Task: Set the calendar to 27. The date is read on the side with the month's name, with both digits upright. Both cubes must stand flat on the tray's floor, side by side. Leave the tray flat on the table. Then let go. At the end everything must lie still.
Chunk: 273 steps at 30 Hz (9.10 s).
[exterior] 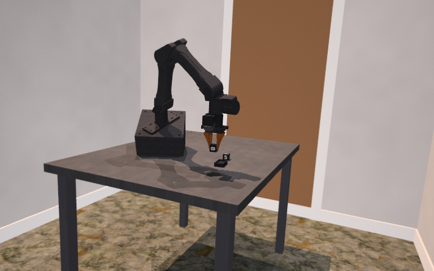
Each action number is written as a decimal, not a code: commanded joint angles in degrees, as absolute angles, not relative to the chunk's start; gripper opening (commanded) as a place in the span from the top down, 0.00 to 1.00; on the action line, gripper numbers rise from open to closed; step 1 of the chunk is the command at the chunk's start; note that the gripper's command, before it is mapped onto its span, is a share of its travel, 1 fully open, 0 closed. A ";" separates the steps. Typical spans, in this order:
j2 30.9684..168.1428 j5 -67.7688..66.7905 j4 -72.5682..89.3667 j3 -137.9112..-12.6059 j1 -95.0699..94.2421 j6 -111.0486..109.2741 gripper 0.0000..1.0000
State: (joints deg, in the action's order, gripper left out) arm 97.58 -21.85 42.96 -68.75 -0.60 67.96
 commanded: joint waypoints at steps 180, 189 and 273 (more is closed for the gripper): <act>108.77 -20.45 25.80 -65.33 3.74 62.63 0.74; 108.99 -20.42 25.53 -65.30 3.82 62.55 0.74; 109.41 -20.36 25.02 -65.26 3.97 62.39 0.74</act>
State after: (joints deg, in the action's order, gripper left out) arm 109.73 -20.32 25.10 -65.21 4.10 62.54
